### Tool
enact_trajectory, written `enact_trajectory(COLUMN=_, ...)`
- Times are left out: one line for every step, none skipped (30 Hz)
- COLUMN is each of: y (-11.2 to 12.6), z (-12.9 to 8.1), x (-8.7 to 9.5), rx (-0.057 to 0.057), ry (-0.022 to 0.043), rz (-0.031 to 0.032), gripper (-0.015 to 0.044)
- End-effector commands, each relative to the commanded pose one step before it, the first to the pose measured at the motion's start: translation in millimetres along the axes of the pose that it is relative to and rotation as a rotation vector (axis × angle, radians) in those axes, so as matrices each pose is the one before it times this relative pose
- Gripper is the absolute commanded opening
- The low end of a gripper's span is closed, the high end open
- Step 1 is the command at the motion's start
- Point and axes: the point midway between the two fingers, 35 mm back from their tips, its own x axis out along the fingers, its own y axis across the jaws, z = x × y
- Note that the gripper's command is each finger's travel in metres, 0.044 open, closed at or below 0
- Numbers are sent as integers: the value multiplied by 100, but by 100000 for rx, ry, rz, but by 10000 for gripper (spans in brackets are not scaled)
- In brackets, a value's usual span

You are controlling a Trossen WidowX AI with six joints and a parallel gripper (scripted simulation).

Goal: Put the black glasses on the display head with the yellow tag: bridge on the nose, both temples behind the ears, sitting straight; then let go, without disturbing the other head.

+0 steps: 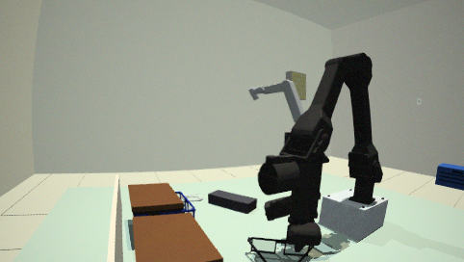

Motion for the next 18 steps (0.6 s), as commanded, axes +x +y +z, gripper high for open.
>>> enact_trajectory(y=-1, z=-2, x=-18, rx=5, ry=-43, rz=57, gripper=7)
enact_trajectory(y=0, z=0, x=0, rx=0, ry=0, rz=0, gripper=0)
enact_trajectory(y=0, z=0, x=0, rx=0, ry=0, rz=0, gripper=0)
enact_trajectory(y=0, z=0, x=0, rx=0, ry=0, rz=0, gripper=0)
enact_trajectory(y=0, z=0, x=0, rx=0, ry=0, rz=0, gripper=0)
enact_trajectory(y=0, z=0, x=0, rx=0, ry=0, rz=0, gripper=0)
enact_trajectory(y=0, z=0, x=0, rx=0, ry=0, rz=0, gripper=0)
enact_trajectory(y=20, z=23, x=-122, rx=1, ry=-9, rz=0, gripper=0)
enact_trajectory(y=37, z=41, x=-231, rx=3, ry=-17, rz=0, gripper=0)
enact_trajectory(y=51, z=58, x=-348, rx=4, ry=-25, rz=-1, gripper=0)
enact_trajectory(y=57, z=64, x=-442, rx=5, ry=-31, rz=-2, gripper=0)
enact_trajectory(y=57, z=65, x=-551, rx=6, ry=-37, rz=-4, gripper=0)
enact_trajectory(y=50, z=57, x=-666, rx=7, ry=-42, rz=-6, gripper=0)
enact_trajectory(y=33, z=38, x=-670, rx=7, ry=-39, rz=-8, gripper=0)
enact_trajectory(y=19, z=24, x=-676, rx=7, ry=-38, rz=-9, gripper=0)
enact_trajectory(y=11, z=14, x=-680, rx=7, ry=-37, rz=-10, gripper=0)
enact_trajectory(y=6, z=11, x=-760, rx=8, ry=-40, rz=-12, gripper=0)
enact_trajectory(y=3, z=8, x=-782, rx=8, ry=-40, rz=-13, gripper=0)
